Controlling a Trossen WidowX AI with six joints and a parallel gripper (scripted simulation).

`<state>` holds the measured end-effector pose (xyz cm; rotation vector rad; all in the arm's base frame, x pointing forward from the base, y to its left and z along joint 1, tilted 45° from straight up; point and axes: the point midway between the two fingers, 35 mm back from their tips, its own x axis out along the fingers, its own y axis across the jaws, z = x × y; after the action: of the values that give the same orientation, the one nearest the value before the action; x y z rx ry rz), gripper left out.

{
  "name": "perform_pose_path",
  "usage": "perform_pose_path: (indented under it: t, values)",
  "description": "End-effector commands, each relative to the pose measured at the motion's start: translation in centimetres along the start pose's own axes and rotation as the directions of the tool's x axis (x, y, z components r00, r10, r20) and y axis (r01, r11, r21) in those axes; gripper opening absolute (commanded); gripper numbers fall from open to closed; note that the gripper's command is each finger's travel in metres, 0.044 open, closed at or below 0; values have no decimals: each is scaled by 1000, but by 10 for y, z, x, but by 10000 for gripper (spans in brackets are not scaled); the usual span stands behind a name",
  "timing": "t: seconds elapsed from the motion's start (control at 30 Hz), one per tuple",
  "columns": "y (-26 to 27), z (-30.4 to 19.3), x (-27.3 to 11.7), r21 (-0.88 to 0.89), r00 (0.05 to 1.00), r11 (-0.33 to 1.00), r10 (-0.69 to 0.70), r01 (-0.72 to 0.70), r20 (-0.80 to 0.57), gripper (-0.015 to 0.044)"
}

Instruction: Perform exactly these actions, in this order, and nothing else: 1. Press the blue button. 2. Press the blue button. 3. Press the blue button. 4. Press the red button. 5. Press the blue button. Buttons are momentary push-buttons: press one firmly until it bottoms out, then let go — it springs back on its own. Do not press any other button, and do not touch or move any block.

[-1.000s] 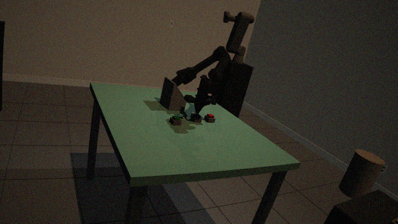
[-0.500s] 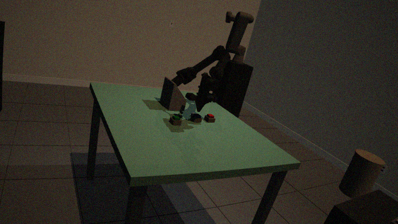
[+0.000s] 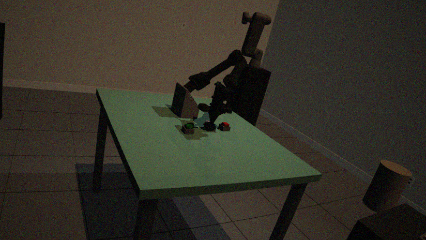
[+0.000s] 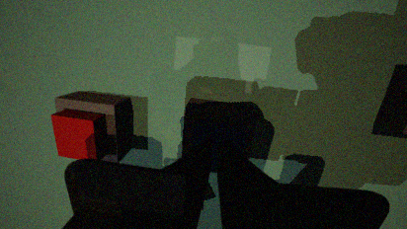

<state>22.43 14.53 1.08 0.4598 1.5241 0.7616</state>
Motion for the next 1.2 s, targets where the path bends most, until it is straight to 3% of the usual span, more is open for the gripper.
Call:
perform_pose_path:
  t: [0.0, 0.8, 0.93, 1.17]
  values:
    - [-2, -4, 6, 13, 1000, 1000, 3, -2, -12, 20]
    - [-2, -4, 6, 13, 1000, 1000, 3, -2, -12, 20]
    - [-2, -3, -24, 12, 1000, 1000, 1, -1, -11, 20]
    - [-2, -3, -27, 12, 1000, 1000, 1, -1, -12, 20]
